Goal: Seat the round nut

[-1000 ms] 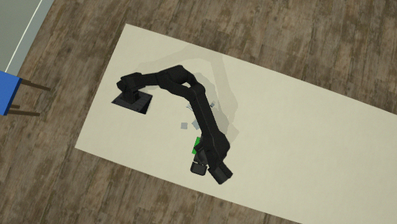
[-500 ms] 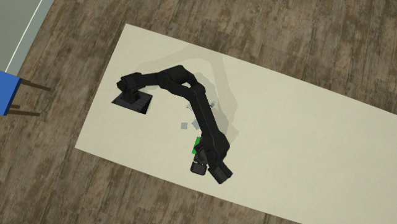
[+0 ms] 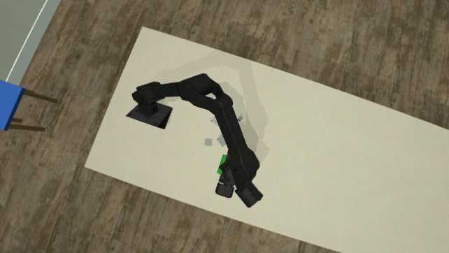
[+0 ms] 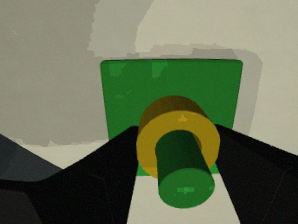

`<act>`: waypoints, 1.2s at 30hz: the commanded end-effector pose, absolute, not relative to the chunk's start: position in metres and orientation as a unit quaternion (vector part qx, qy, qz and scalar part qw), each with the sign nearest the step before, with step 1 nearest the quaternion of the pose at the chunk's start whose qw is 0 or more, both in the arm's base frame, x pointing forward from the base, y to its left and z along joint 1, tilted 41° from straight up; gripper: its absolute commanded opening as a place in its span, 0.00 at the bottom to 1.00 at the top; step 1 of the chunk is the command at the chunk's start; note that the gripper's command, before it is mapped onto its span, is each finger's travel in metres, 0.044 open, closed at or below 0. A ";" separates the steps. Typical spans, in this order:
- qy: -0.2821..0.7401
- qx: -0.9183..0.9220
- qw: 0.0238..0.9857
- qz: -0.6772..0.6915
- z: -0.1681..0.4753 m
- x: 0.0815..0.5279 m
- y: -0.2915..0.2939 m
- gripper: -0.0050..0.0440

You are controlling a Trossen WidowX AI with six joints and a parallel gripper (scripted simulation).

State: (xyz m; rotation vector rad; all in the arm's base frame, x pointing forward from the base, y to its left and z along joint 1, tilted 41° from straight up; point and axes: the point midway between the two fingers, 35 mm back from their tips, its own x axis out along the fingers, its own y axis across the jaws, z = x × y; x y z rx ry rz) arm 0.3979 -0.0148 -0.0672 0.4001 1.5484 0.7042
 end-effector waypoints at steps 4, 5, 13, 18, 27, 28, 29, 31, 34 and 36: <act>0.672 0.170 0.652 0.308 -0.059 0.404 -0.017 0.00; 0.672 0.170 0.652 0.308 -0.059 0.404 -0.017 0.00; 0.672 0.170 0.652 0.308 -0.059 0.404 -0.017 0.20; 0.672 0.170 0.652 0.308 -0.059 0.404 -0.017 0.44; 0.672 0.170 0.652 0.308 -0.059 0.404 -0.017 0.63; 0.672 0.170 0.652 0.308 -0.059 0.404 -0.017 0.63; 0.672 0.170 0.652 0.308 -0.059 0.404 -0.017 0.63; 0.672 0.170 0.652 0.308 -0.059 0.404 -0.017 0.63; 0.672 0.170 0.652 0.308 -0.059 0.404 -0.017 0.63; 0.672 0.170 0.652 0.308 -0.059 0.404 -0.017 0.63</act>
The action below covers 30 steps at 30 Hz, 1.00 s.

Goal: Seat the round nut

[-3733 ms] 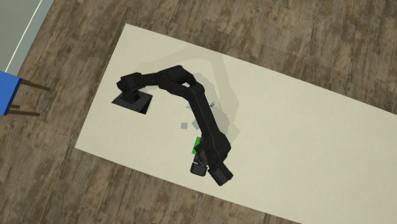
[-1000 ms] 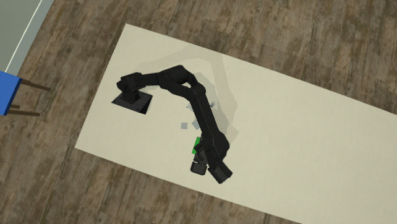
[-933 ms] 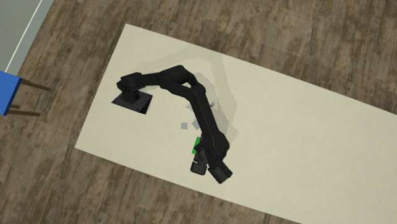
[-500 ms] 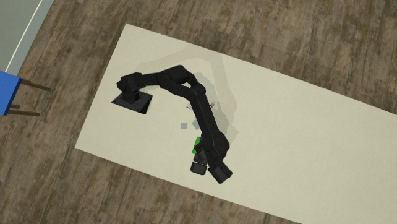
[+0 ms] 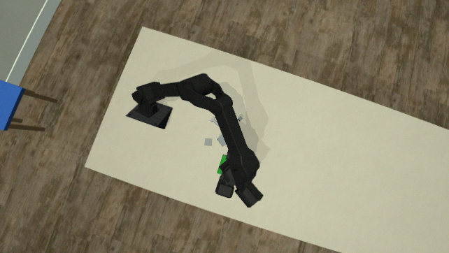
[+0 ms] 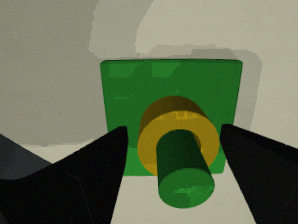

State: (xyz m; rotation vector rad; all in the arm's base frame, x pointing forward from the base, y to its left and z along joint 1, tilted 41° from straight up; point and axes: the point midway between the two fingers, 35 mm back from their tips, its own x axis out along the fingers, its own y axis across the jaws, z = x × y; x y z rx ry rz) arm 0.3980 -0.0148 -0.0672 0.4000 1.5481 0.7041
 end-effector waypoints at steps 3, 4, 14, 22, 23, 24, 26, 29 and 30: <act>0.672 0.170 0.652 0.308 -0.059 0.404 -0.017 0.63; 0.672 0.170 0.652 0.308 -0.059 0.404 -0.017 0.63; 0.674 0.180 0.650 0.301 -0.020 0.414 -0.053 0.63; 0.675 0.189 0.649 0.295 0.018 0.417 -0.083 0.63; 0.675 0.190 0.648 0.295 0.021 0.416 -0.085 0.63; 0.676 0.191 0.648 0.295 0.023 0.416 -0.086 0.63; 0.676 0.191 0.648 0.295 0.023 0.416 -0.086 0.63; 0.675 0.191 0.649 0.294 0.024 0.417 -0.085 0.63; 0.675 0.191 0.649 0.294 0.025 0.418 -0.083 0.63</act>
